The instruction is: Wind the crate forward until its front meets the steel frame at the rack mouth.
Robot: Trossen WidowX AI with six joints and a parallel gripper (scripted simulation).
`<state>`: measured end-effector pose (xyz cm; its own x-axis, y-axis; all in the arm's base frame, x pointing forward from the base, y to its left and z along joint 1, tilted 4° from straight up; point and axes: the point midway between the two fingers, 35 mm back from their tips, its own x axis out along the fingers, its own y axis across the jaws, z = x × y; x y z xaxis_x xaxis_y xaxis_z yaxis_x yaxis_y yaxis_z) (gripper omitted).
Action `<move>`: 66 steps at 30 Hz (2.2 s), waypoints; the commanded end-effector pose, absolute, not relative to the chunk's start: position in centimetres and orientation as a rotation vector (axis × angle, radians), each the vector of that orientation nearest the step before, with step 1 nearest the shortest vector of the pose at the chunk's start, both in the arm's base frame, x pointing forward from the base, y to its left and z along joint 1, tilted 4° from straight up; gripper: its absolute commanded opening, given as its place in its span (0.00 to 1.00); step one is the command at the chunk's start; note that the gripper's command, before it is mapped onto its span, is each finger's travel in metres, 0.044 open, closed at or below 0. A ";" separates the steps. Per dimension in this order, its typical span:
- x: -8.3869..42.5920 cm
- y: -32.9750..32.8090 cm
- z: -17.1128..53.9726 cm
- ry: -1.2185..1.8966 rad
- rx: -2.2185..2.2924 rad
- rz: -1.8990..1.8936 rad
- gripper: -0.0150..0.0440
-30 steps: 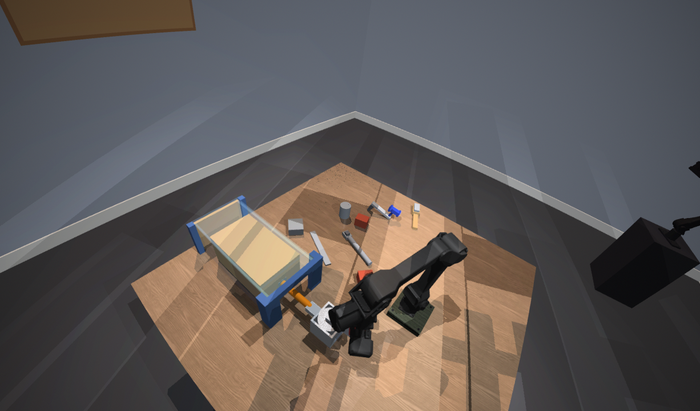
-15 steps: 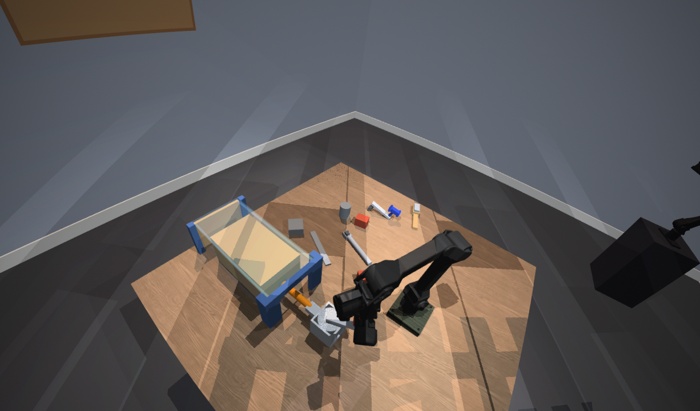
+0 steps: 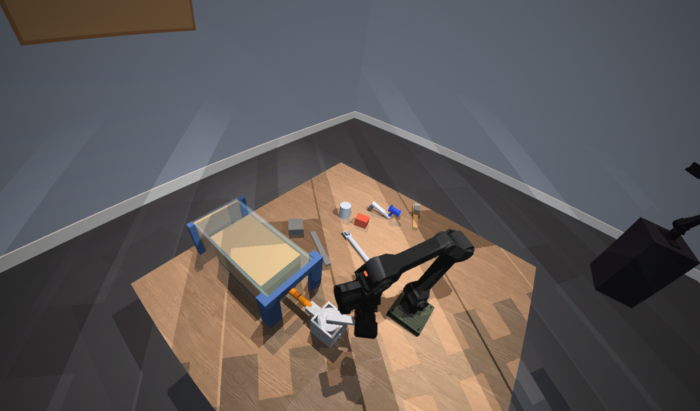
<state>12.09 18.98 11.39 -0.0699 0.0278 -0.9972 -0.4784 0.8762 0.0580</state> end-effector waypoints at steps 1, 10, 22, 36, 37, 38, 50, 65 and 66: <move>12.9 17.7 11.2 1.589 -0.376 0.392 0.25; 13.7 16.9 11.1 1.588 -0.377 0.391 0.25; 14.9 15.9 11.1 1.587 -0.378 0.390 0.25; 16.5 14.9 11.0 1.586 -0.378 0.389 0.25; 16.6 14.9 11.0 1.586 -0.378 0.389 0.25; 16.7 14.8 11.0 1.586 -0.379 0.389 0.25; 18.2 14.3 10.9 1.585 -0.379 0.388 0.25; 20.1 14.0 10.9 1.583 -0.380 0.388 0.25; 20.2 14.0 10.8 1.583 -0.380 0.388 0.25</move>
